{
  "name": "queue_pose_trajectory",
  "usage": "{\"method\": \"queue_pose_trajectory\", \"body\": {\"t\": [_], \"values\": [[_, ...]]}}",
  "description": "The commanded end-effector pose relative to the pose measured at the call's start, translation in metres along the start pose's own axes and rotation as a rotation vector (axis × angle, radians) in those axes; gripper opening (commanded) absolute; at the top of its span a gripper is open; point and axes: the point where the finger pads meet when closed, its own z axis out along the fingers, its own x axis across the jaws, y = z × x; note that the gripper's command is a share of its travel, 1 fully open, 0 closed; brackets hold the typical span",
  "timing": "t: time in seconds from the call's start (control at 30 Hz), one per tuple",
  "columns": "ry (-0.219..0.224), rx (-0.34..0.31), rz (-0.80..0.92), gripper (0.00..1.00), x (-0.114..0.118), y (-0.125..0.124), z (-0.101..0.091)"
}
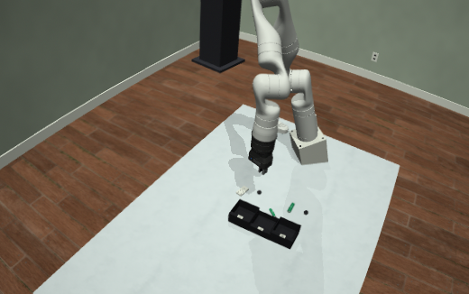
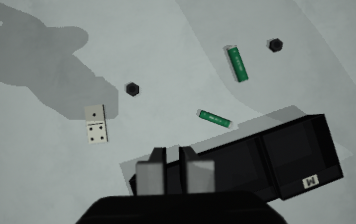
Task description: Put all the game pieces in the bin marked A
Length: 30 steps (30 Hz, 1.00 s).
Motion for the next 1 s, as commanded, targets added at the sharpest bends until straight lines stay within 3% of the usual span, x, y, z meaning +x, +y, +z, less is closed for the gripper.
{"method": "queue_pose_trajectory", "body": {"t": [0.0,0.23,0.57,0.63,0.7,0.97], "values": [[0.015,-0.013,-0.107,0.31,0.006,-0.022,-0.004],[0.029,-0.025,-0.253,0.31,0.010,-0.053,-0.003],[0.029,-0.025,-0.253,0.31,0.010,-0.053,-0.003],[0.030,-0.024,-0.153,0.31,0.009,-0.042,0.009],[0.030,-0.024,-0.153,0.31,0.009,-0.042,0.009],[0.034,-0.018,0.247,0.31,0.006,0.005,0.056]]}}
